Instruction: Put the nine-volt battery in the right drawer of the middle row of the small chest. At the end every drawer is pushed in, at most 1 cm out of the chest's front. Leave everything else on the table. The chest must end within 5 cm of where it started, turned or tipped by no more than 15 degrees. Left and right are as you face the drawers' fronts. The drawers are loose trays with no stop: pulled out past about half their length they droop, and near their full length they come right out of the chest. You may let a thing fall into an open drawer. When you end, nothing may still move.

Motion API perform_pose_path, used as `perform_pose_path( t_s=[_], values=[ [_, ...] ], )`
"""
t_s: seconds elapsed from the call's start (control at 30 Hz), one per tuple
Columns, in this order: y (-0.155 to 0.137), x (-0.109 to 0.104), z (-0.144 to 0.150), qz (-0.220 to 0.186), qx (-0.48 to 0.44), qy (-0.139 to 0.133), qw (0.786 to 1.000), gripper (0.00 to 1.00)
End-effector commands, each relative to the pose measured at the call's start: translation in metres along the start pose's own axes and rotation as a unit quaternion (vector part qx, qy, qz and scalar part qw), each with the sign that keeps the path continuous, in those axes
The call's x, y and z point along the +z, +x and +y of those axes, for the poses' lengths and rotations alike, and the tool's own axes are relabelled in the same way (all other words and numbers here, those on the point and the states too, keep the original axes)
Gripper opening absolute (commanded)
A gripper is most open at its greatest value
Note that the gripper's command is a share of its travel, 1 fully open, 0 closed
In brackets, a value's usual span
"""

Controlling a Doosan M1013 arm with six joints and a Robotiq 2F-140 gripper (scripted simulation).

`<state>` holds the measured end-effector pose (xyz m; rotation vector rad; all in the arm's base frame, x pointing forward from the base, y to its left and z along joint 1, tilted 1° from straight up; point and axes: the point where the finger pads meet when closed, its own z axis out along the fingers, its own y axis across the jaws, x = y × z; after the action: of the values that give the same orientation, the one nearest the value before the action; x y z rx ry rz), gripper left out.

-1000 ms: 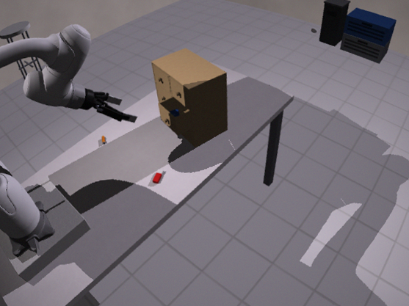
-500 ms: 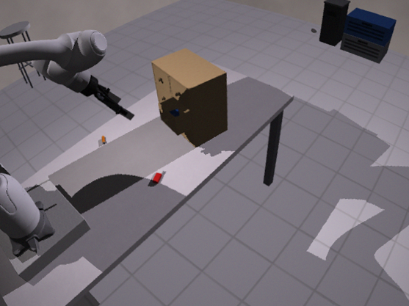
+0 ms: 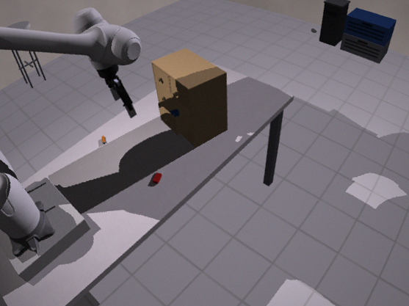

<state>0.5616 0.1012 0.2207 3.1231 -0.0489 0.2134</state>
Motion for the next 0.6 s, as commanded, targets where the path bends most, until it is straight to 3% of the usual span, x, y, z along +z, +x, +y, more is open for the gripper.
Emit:
perform_pose_path(
  t_s=[0.0,0.57],
  values=[
    [0.0004,-0.001,0.0008,-0.027,0.0,0.0,1.0,1.0],
    [0.0008,-0.0039,0.0007,-0.071,0.0,0.0,0.997,1.0]
  ],
)
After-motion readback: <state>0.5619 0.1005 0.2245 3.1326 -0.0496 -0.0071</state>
